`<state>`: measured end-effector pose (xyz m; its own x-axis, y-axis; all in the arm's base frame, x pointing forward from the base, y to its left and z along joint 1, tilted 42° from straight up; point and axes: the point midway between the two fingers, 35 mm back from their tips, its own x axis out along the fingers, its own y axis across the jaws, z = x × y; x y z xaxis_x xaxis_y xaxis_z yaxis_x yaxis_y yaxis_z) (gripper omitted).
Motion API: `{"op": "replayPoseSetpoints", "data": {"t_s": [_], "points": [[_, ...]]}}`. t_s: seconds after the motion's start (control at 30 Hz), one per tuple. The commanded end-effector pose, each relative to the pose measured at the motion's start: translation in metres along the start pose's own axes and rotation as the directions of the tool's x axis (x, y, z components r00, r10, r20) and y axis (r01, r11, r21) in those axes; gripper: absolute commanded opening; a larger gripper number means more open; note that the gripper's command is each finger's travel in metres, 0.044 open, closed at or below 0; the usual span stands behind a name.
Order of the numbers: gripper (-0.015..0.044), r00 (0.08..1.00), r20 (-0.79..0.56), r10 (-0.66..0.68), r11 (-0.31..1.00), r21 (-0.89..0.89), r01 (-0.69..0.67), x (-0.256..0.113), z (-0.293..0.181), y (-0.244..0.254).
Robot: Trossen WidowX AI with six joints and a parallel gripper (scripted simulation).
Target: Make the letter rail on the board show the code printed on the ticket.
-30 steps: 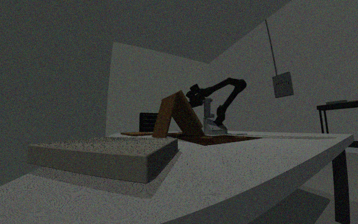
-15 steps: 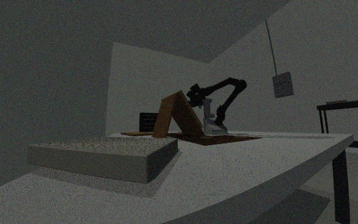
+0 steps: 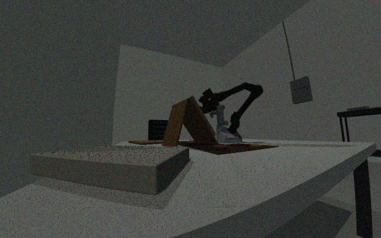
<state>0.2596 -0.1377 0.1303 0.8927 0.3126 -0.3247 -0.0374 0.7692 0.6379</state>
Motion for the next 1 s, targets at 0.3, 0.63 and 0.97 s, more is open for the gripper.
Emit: {"op": "replayPoseSetpoints", "data": {"t_s": [0.3, 0.63, 0.97], "points": [[0.0, 1.0, 0.0, 0.0, 1.0, 0.001, 0.0, 0.0, 0.0, 0.0], [0.0, 0.999, -0.043, -0.023, 1.0, 0.003, 0.024, 0.004, 0.005, -0.007], [0.0, 0.914, -0.4, -0.066, 0.998, -0.007, 0.069, 0.02, 0.023, -0.033]]}}
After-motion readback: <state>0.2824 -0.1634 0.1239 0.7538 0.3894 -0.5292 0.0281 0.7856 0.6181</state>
